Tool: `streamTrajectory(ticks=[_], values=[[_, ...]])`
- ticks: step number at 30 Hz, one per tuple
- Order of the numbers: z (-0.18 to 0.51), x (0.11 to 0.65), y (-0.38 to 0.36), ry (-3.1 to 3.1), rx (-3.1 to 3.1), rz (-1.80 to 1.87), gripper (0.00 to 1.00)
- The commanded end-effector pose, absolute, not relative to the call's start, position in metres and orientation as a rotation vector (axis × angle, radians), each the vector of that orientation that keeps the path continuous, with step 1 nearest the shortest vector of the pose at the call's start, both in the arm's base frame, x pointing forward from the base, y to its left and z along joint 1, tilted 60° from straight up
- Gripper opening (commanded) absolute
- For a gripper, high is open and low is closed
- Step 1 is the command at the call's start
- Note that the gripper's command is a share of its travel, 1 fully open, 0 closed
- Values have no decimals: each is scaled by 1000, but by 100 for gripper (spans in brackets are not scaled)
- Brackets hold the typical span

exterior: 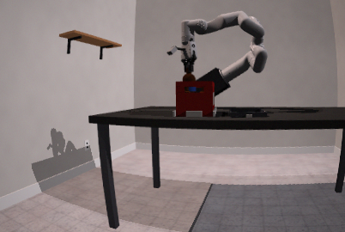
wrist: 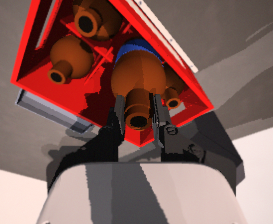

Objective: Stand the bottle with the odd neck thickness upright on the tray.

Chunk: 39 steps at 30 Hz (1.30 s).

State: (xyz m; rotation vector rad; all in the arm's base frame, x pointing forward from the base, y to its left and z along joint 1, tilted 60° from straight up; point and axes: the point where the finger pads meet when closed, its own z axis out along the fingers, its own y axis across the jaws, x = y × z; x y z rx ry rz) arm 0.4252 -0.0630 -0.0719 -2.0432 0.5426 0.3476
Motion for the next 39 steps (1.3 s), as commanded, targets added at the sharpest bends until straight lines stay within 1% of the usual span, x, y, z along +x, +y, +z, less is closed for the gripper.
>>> streamTrajectory(ticks=[1, 39], values=[[-68, 427, -71, 543, -2045, 343, 0], [-58, 427, -87, 543, -2045, 343, 0]])
